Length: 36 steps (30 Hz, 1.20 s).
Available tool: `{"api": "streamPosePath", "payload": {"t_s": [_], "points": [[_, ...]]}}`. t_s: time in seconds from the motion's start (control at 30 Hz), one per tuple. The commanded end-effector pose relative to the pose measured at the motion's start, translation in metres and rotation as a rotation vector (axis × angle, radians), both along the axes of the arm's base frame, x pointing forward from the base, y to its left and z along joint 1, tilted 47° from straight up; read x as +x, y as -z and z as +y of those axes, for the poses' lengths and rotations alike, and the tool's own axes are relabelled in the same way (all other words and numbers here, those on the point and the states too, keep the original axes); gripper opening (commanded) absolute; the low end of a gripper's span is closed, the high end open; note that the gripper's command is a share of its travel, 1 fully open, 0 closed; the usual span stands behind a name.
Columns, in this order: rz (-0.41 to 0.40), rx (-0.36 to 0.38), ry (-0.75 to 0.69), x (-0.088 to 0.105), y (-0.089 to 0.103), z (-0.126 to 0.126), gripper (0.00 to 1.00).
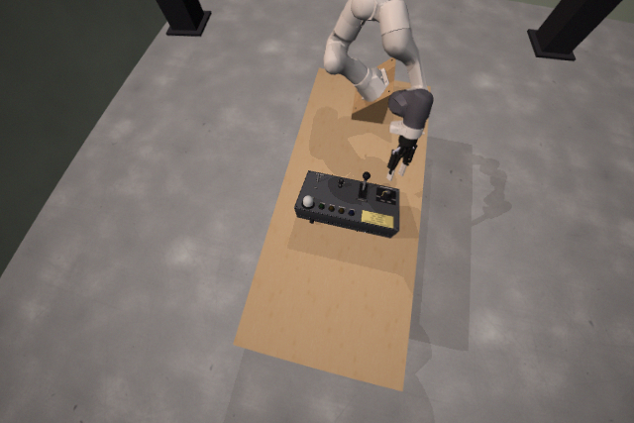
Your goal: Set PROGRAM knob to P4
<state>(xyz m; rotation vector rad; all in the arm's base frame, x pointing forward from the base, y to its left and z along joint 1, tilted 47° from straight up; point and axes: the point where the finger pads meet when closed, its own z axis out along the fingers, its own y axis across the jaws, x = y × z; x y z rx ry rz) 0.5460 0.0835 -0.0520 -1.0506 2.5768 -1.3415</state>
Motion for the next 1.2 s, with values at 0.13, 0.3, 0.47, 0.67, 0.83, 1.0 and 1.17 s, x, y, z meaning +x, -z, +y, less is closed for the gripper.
{"api": "streamPosePath", "payload": {"t_s": [0.13,0.3,0.47,0.67,0.83,1.0,1.17], "points": [[0.003,-0.01,0.021,-0.0055,-0.0031,-0.0044,0.44],[0.003,-0.01,0.021,-0.0055,-0.0031,-0.0044,1.0],[0.003,-0.01,0.021,-0.0055,-0.0031,-0.0044,1.0],[0.003,-0.01,0.021,-0.0055,-0.0031,-0.0044,1.0],[0.003,-0.01,0.021,-0.0055,-0.0031,-0.0044,1.0],[0.003,-0.01,0.021,-0.0055,-0.0031,-0.0044,1.0],[0.003,-0.01,0.021,-0.0055,-0.0031,-0.0044,1.0]]}}
